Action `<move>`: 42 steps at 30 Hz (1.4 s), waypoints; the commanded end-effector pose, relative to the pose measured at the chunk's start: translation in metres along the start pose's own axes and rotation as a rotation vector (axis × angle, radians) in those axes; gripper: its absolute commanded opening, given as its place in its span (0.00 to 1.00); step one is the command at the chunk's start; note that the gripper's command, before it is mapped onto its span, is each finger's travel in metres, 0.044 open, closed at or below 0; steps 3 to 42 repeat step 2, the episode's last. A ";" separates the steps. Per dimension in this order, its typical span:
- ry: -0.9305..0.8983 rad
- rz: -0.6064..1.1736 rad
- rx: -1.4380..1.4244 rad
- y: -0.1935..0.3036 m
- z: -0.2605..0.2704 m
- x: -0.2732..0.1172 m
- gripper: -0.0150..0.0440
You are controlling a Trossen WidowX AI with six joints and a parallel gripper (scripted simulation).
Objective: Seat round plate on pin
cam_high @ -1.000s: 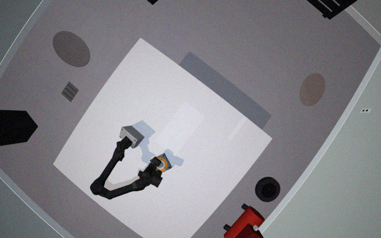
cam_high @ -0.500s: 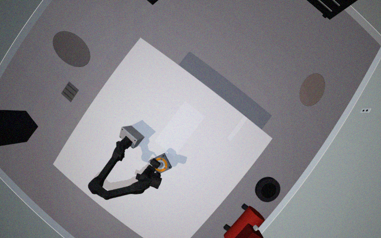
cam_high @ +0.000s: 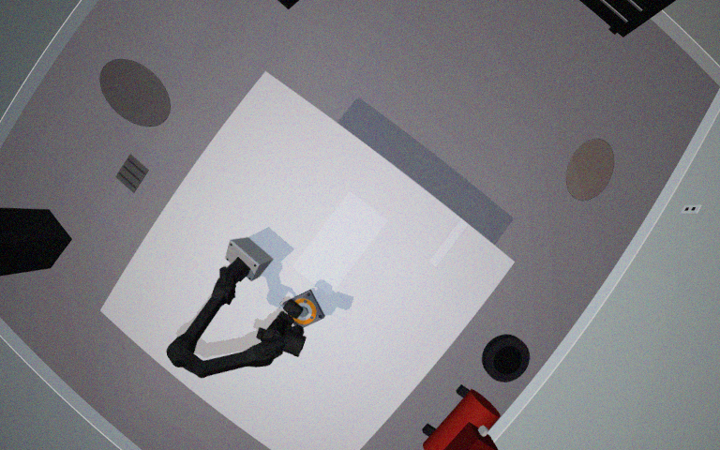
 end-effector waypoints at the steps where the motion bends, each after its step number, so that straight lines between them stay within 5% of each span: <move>1: 0.000 -0.001 -0.007 0.000 0.000 0.000 0.25; 42: 0.000 -0.001 -0.007 0.000 0.000 0.000 0.25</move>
Point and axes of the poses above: the point midway between the two fingers, 35 mm back from their tips, its own x axis out along the fingers, its own z axis across the jaws, y = z × x, the point moved 9 cm from there along -x, back along the fingers, and after that the axes turned 10 degrees about x, right-handed, at the moved point
